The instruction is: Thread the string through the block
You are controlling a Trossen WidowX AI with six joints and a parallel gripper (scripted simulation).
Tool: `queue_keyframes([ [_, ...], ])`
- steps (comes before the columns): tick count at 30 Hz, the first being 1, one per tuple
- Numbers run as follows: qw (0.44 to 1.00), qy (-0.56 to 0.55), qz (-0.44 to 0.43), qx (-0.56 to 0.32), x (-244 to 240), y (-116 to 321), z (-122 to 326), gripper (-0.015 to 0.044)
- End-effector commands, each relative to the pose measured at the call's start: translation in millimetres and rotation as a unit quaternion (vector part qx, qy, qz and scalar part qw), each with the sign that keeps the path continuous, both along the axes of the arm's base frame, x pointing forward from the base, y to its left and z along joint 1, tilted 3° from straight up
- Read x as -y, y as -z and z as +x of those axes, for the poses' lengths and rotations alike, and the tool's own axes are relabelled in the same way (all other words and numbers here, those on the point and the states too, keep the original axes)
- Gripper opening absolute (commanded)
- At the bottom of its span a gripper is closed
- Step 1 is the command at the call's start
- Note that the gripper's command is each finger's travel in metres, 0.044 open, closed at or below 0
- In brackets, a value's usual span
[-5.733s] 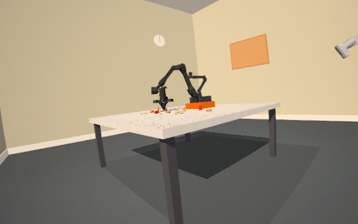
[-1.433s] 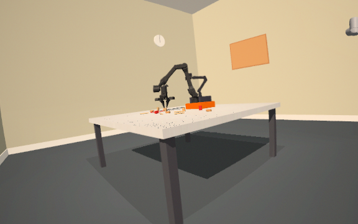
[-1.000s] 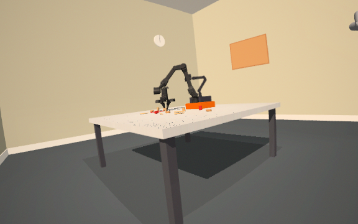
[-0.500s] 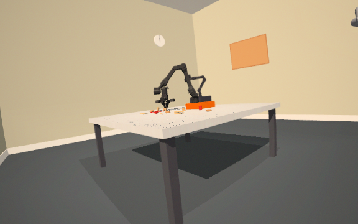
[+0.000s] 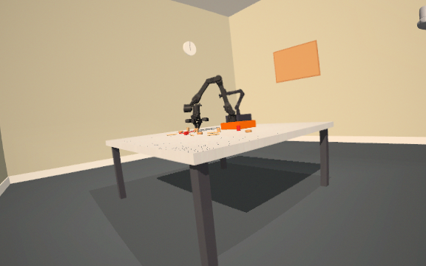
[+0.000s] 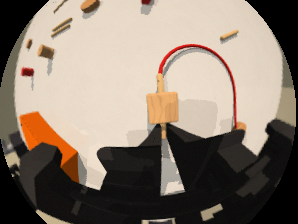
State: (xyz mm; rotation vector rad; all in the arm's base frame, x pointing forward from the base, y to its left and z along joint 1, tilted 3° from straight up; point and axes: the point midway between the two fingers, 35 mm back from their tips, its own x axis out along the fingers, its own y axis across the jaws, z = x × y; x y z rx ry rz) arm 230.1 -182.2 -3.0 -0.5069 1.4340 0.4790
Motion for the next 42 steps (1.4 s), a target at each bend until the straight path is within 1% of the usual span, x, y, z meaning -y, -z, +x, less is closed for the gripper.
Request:
queue_keyframes([
  [1,1.000,-0.003,0.003,0.004,0,1,-1,0.0000],
  [30,1.000,-0.002,-0.001,0.004,21,-1,-32,0.0000],
  [42,0.999,0.033,0.000,0.003,32,-1,-45,0.0000],
])
